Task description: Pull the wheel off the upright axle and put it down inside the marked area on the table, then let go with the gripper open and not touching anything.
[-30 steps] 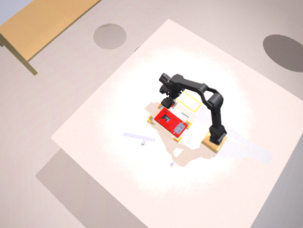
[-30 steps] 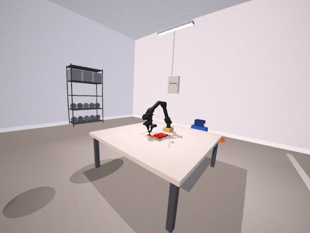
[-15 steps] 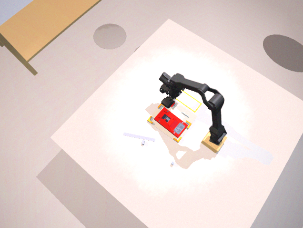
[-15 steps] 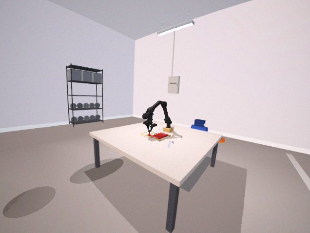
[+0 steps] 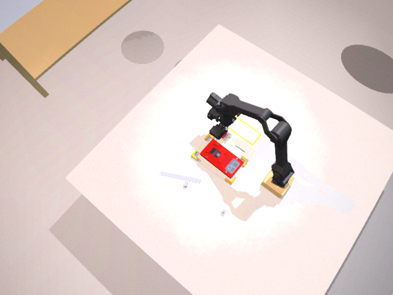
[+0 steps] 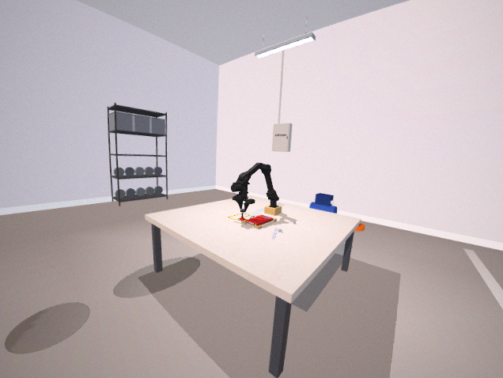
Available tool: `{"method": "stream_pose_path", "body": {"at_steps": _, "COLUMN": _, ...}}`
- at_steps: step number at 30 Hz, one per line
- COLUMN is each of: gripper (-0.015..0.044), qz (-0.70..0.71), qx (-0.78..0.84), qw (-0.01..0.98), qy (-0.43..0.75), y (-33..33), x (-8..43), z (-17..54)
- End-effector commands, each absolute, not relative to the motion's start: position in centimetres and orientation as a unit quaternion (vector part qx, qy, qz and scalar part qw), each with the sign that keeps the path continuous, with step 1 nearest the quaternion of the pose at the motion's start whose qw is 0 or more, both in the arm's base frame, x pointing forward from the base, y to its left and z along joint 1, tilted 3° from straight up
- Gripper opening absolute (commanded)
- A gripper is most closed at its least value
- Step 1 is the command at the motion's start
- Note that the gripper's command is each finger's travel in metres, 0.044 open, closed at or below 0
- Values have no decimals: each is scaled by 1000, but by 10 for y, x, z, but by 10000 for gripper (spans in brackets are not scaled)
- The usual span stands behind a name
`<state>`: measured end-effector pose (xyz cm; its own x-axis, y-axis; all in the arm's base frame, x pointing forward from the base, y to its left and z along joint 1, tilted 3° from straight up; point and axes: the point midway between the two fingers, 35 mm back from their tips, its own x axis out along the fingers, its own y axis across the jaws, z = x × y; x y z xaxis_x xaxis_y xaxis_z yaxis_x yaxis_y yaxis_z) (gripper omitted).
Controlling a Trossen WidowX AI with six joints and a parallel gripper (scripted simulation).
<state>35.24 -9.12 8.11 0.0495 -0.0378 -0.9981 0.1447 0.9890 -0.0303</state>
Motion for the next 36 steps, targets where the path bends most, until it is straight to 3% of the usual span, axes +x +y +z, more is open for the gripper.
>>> {"method": "stream_pose_path", "body": {"at_steps": 1, "gripper": 0, "qz": -66, "qx": 39, "qw": 730, "qy": 679, "y": -91, "x": 353, "z": 100}}
{"method": "stream_pose_path", "body": {"at_steps": 36, "gripper": 0, "qz": -68, "qx": 36, "qw": 728, "qy": 681, "y": -173, "x": 275, "z": 109}}
